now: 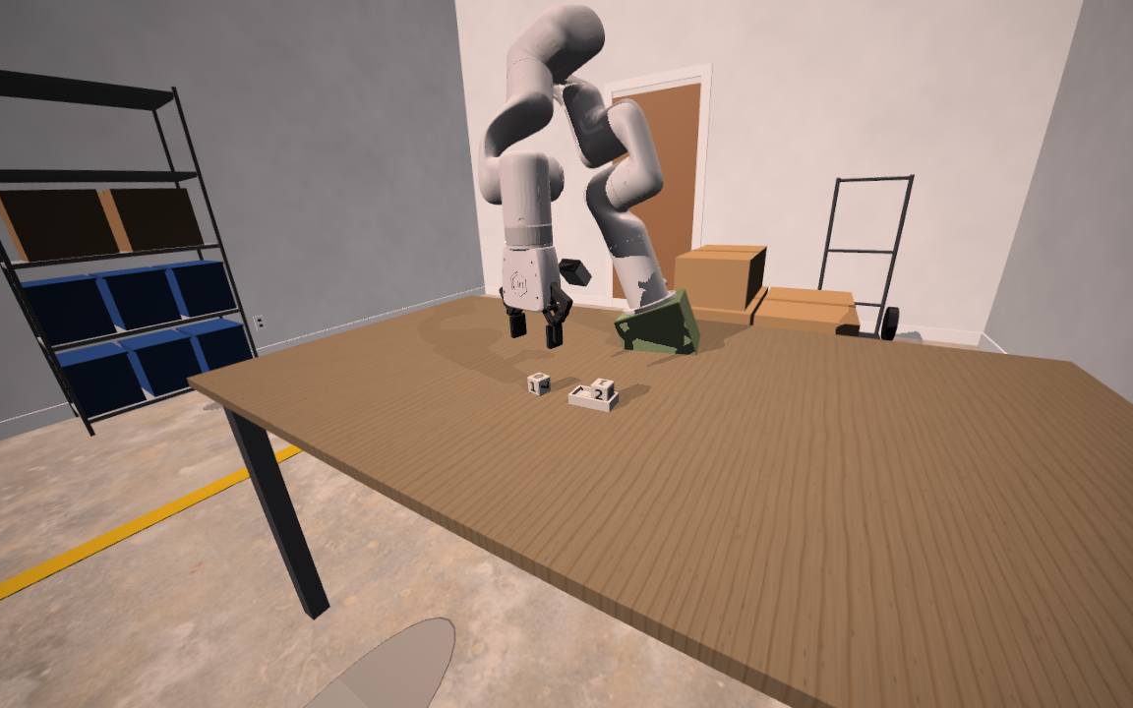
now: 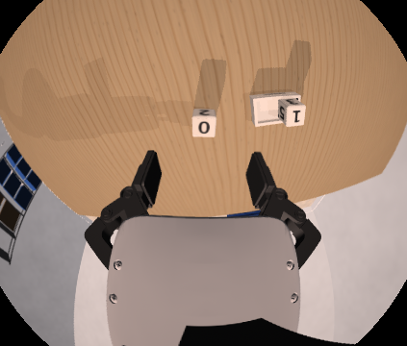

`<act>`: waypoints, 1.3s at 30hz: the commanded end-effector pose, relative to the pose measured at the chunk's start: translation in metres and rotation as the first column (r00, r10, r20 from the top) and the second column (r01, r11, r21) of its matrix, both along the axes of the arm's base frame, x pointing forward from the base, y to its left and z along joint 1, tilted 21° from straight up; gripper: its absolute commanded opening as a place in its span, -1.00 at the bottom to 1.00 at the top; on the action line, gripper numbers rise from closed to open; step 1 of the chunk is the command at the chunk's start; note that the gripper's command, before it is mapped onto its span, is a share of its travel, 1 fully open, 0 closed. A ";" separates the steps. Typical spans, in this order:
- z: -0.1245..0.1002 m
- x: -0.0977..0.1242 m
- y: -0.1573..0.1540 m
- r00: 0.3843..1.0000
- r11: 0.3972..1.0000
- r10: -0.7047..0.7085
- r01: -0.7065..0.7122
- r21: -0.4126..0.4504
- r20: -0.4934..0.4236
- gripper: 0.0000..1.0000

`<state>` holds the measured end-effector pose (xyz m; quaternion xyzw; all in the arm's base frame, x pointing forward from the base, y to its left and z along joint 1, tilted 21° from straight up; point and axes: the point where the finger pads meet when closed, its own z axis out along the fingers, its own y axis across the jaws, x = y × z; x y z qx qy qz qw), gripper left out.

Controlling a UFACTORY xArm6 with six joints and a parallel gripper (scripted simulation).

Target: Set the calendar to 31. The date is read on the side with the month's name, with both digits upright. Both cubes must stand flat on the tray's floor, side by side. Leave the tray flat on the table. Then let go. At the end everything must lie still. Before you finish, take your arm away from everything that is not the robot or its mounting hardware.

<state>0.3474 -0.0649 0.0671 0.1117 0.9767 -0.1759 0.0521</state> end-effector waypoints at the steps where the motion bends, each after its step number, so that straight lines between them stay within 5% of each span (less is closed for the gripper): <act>1: 0.001 0.001 0.000 1.000 1.000 0.001 -0.001 0.000 0.003 1.00; 8: 0.001 0.001 0.000 1.000 1.000 0.001 -0.001 0.000 0.003 1.00; 9: 0.001 0.001 0.000 1.000 1.000 0.001 -0.001 0.000 0.003 -0.05; 39: 0.001 0.001 0.000 1.000 1.000 0.001 -0.001 0.000 0.003 -0.05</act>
